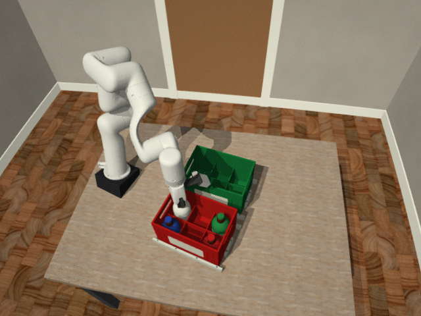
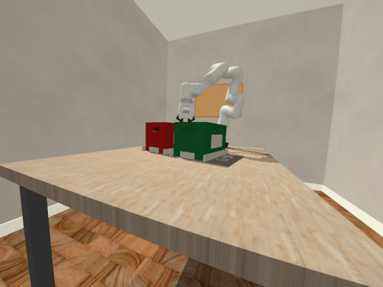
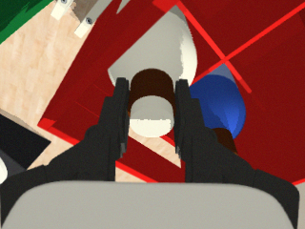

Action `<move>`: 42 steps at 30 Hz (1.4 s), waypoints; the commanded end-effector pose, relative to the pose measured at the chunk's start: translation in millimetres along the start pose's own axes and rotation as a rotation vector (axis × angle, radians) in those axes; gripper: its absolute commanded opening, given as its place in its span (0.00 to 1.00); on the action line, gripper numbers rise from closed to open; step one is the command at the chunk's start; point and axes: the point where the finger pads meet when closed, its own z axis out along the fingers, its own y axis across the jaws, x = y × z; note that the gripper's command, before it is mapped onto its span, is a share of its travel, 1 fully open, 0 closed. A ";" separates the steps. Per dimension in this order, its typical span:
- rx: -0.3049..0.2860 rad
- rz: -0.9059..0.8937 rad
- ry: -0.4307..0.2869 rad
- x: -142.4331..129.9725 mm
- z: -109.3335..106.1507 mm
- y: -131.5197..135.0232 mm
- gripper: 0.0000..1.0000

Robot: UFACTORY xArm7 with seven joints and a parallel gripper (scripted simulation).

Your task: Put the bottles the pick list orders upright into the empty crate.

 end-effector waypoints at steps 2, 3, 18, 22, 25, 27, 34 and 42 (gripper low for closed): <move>-0.004 0.000 0.002 0.6 -10.9 1.4 0.00; -0.004 0.000 0.002 0.6 -12.6 1.4 0.00; -0.004 0.000 0.002 0.5 -34.3 1.3 0.00; -0.004 0.000 0.002 0.5 -41.0 1.3 0.00; -0.004 0.000 0.002 0.5 -42.7 1.3 0.00; -0.004 0.000 0.002 0.5 -46.0 1.3 0.00; -0.004 0.000 0.002 0.5 -57.7 1.3 0.00; -0.004 0.000 0.002 0.5 -67.7 1.2 0.00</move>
